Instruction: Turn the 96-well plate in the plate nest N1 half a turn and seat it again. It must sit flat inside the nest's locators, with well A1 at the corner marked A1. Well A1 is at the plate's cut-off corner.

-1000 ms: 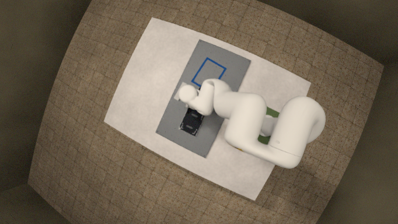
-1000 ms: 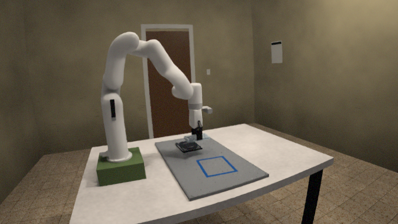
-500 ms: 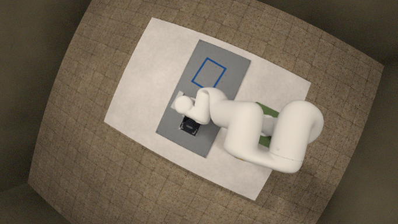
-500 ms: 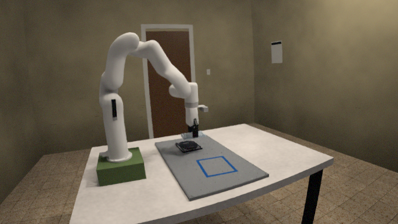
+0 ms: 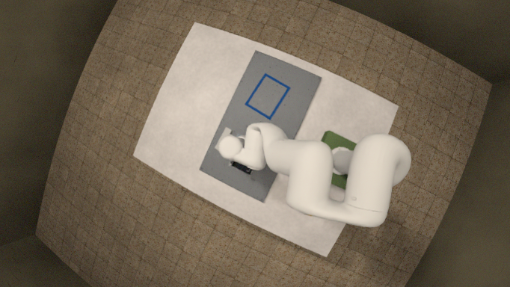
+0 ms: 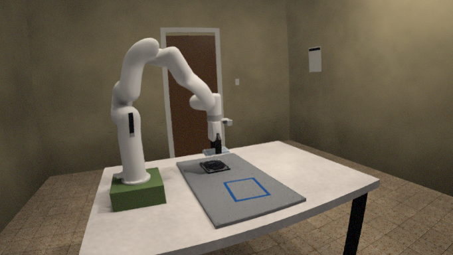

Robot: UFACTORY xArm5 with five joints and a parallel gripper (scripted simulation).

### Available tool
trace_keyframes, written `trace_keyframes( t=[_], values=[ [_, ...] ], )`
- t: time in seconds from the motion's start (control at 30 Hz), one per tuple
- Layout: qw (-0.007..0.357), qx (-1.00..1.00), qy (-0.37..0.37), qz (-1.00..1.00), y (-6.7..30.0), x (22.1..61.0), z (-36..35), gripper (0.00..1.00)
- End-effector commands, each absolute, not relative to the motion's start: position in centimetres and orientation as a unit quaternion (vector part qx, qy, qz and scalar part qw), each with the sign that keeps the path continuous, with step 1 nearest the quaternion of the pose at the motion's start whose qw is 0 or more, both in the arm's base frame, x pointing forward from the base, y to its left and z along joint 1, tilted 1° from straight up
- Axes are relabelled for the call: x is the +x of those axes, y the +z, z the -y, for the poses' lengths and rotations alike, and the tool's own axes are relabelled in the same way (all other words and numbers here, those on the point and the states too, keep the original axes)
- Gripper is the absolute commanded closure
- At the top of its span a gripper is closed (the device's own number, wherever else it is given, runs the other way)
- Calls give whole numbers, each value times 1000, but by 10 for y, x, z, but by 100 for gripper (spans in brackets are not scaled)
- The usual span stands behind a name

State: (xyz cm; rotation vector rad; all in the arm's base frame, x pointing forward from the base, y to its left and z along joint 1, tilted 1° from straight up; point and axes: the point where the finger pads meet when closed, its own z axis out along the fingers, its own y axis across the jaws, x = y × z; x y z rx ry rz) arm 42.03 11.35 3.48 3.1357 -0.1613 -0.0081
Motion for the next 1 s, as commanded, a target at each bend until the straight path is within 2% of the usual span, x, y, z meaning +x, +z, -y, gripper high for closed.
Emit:
trace_keyframes(
  t=[0.0, 0.43, 0.97],
  values=[
    [5, 999, 0, 52, 36, 421, -126, 100],
    [5, 999, 0, 52, 37, 420, -152, 100],
    [5, 984, -1, -181, 37, 420, -152, 100]
  ],
)
